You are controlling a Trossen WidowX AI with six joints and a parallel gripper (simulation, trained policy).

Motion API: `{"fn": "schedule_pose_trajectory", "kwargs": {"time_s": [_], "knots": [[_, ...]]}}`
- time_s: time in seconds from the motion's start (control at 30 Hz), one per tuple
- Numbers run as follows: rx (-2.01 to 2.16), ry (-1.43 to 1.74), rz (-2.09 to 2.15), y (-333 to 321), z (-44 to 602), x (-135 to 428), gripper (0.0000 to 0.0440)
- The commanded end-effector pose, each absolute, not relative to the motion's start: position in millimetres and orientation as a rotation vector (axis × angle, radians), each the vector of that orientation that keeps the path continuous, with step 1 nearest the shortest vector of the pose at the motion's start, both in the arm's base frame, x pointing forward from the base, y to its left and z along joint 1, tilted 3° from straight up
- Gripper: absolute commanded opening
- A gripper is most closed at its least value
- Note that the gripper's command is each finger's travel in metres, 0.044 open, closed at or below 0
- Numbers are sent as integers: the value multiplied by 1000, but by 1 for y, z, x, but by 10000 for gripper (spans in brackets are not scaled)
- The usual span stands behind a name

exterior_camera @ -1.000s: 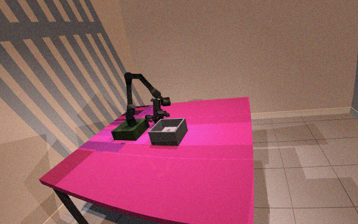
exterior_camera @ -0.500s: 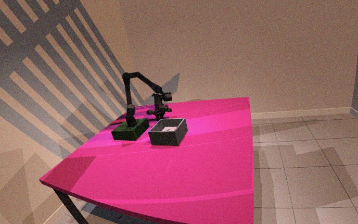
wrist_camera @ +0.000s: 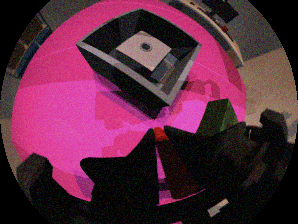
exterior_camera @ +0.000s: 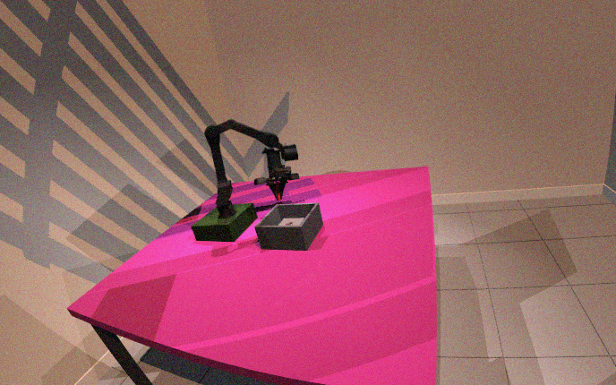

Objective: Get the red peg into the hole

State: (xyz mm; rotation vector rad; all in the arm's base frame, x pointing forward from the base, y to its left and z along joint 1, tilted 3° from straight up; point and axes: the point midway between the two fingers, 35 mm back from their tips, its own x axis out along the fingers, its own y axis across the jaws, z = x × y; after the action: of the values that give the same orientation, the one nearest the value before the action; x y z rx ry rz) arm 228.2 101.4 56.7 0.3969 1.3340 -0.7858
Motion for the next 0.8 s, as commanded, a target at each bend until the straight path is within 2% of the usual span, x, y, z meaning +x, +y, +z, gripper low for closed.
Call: {"fn": "schedule_pose_trajectory", "kwargs": {"time_s": [0.0, 0.77], "knots": [[413, 1306, -813, 92, 67, 238, 0], [528, 1215, -924, 1, 73, 305, 0]]}}
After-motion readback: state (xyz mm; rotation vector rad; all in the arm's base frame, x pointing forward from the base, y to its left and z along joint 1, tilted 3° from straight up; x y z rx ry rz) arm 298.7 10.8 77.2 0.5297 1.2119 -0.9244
